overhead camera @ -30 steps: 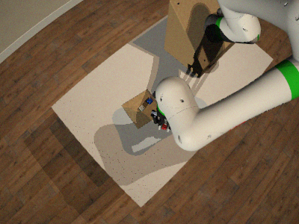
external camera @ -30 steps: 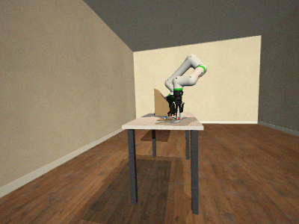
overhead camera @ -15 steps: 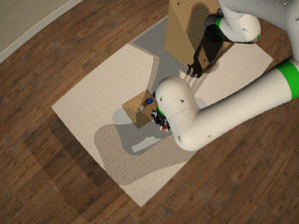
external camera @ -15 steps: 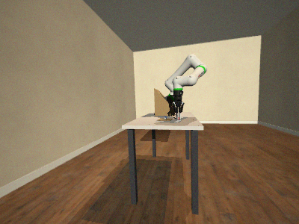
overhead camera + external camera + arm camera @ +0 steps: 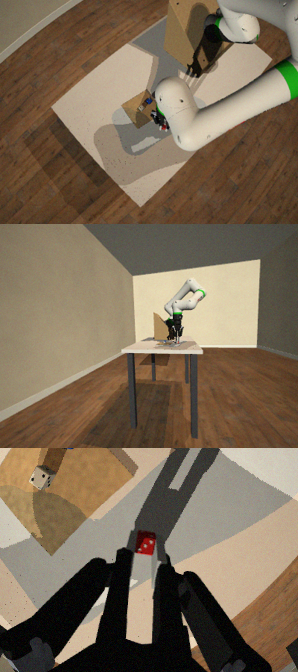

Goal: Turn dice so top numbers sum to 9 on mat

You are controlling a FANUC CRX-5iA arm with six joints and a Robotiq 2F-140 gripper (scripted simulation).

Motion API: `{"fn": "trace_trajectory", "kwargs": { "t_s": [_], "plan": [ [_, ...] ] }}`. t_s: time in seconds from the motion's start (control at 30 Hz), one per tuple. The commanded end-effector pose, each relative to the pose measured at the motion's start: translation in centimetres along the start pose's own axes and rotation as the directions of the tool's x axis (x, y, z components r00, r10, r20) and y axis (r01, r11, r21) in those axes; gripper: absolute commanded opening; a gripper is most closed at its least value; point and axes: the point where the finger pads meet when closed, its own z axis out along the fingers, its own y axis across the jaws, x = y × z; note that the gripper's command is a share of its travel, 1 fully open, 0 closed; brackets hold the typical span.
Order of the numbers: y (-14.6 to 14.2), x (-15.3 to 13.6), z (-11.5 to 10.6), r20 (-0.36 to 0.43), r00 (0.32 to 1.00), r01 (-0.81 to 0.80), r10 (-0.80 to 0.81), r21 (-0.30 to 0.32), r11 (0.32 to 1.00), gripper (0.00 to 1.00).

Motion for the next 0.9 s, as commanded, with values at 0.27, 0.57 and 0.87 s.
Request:
{"fn": "trace_trajectory", "kwargs": {
  "t_s": [0.27, 0.57, 0.87],
  "plan": [
    [0.0, 0.0, -0.1, 0.000, 1.000, 0.000, 0.000, 0.000, 1.000, 0.09],
    [0.0, 0.0, -2.8, 0.000, 1.000, 0.000, 0.000, 0.000, 1.000, 0.09],
    [0.0, 0.0, -9.0, 0.000, 1.000, 0.000, 0.000, 0.000, 1.000, 0.09]
  ]
}}
